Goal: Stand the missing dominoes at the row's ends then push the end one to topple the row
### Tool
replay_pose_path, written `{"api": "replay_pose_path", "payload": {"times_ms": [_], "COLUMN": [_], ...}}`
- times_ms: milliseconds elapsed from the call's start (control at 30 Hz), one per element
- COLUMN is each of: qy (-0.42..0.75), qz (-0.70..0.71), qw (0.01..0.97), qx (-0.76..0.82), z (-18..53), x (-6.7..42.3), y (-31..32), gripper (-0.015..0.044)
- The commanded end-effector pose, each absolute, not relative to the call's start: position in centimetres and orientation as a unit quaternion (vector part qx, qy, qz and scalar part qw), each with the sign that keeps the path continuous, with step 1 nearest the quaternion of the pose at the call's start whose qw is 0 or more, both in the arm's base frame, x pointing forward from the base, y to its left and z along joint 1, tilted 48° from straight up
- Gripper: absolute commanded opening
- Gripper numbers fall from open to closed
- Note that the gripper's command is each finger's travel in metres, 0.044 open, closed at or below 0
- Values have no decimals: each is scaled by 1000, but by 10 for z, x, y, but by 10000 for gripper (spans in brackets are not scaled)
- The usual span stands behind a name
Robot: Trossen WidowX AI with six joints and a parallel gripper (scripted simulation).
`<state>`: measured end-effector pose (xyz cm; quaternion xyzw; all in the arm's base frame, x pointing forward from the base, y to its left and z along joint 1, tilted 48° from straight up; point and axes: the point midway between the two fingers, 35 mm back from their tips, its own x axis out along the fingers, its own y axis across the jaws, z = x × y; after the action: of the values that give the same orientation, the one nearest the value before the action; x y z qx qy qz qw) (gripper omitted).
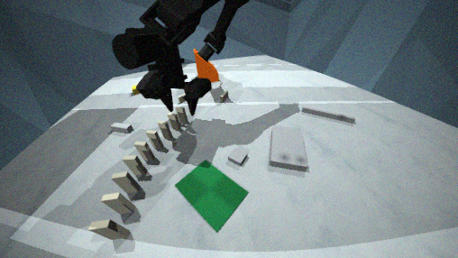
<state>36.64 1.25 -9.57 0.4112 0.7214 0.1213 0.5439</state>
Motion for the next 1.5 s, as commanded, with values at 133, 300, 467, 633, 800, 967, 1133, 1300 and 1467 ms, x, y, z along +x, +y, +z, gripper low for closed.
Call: {"api": "replay_pose_path", "payload": {"times_ms": [133,300,467,633,800,967,1133,1300,1467], "qy": [721,721,722,724,729,732,732,732,732], "qz": [119,117,119,106,62,19,-11,-12,-10], "qw": [543,546,545,537,511,482,461,461,460], "qx": [414,410,409,419,451,481,501,501,502], "z": [-90,-37,-7,-15,-42,-64,-75,-93,-120], "x": [369,378,375,365,325,279,245,244,238], "y": [5,-55,-84,-84,-80,-68,-57,-40,-11], "gripper": [440,440,440,440,440,440,440,440,440]}}
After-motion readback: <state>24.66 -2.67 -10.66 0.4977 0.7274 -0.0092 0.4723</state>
